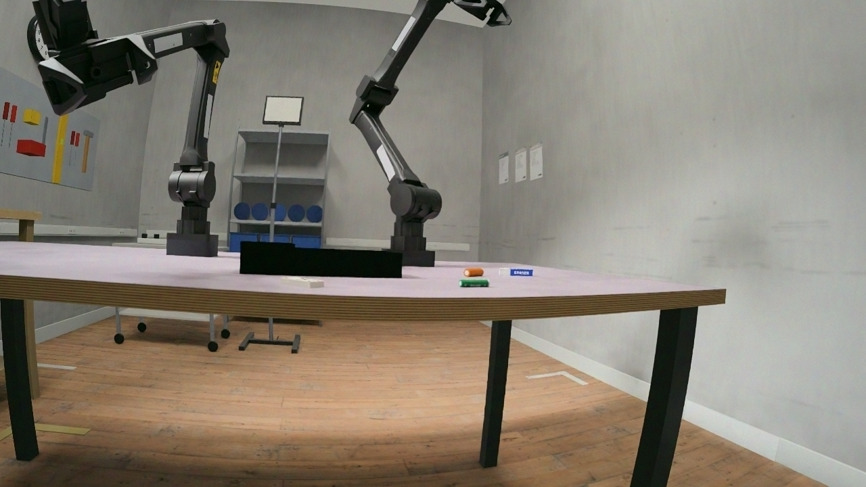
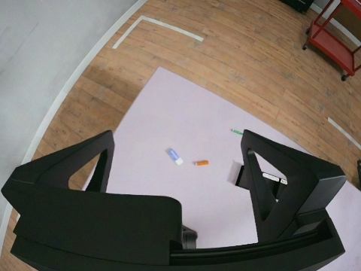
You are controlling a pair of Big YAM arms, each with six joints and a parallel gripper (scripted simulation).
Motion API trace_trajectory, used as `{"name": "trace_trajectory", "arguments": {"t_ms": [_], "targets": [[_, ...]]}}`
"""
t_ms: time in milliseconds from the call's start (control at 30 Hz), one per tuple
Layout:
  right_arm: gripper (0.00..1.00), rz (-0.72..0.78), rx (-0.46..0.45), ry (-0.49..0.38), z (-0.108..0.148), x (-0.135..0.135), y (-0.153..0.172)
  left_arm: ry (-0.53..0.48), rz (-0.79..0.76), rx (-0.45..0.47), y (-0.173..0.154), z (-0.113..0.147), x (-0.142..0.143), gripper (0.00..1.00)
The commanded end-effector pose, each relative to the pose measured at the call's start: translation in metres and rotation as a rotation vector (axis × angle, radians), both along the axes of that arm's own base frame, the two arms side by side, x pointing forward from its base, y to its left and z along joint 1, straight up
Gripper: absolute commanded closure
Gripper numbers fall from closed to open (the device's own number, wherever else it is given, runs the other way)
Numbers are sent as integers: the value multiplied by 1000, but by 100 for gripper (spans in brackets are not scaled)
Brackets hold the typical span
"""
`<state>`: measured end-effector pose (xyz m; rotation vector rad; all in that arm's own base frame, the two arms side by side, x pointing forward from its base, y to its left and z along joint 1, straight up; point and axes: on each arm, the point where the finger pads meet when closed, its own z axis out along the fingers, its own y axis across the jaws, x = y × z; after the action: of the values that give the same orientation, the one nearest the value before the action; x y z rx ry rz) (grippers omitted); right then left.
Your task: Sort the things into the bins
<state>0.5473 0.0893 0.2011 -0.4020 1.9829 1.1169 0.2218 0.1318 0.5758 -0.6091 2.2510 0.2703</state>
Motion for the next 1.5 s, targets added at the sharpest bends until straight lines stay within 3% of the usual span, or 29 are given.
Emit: {"name": "trace_trajectory", "arguments": {"t_ms": [0,433,500,600,633,667,867,900,933,967,1000,1033,1067,1133,1167,1233,1267,1300,1333,1433,1467], "targets": [[0,0,-1,-7,3,2,0,-55,-6,29,-11,27,-11,0],[0,0,-1,-7,3,2,0,-55,-6,29,-11,27,-11,0],[0,0,-1,-7,-21,3,0,-55,-6,29,-11,27,-11,0],[0,0,-1,-7,-25,3,0,-55,-6,29,-11,27,-11,0],[0,0,-45,9,-10,-10,10,-55,-6,29,-11,27,-11,0],[0,-14,-30,18,17,7,17,-55,-6,29,-11,27,-11,0],[0,-16,-25,33,19,7,32,-55,-6,29,-11,27,-11,0],[0,-21,-34,118,-2,7,40,-55,-6,29,-11,27,-11,0],[0,-25,-44,159,1,3,48,-55,-6,29,-11,27,-11,0],[0,-24,-44,191,-14,-19,55,-55,-6,29,-11,27,-11,0],[0,-24,-44,191,-15,-21,57,-55,-6,29,-11,27,-11,0],[0,-31,-56,176,13,-8,65,-55,-6,29,-11,27,-11,0],[0,-36,-68,218,13,-11,72,-55,-6,29,-11,27,-11,0],[0,-34,-73,278,-17,-35,80,-55,-6,29,-11,27,-11,0],[0,-42,-84,264,10,-21,89,-55,-6,29,-11,27,-11,0],[0,-47,-100,314,4,-33,102,-55,-6,29,-11,27,-11,0],[0,-45,-109,366,-22,-51,102,-55,-6,29,-11,27,-11,0],[0,-54,-120,350,6,-38,111,-55,-6,29,-11,27,-11,0],[0,-59,-143,405,-4,-42,117,-55,-6,29,-11,27,-11,0],[0,-59,-142,403,-3,-53,123,-55,-6,29,-11,27,-11,0],[0,-66,-173,466,-16,-53,130,-55,-6,29,-11,27,-11,0]]}}
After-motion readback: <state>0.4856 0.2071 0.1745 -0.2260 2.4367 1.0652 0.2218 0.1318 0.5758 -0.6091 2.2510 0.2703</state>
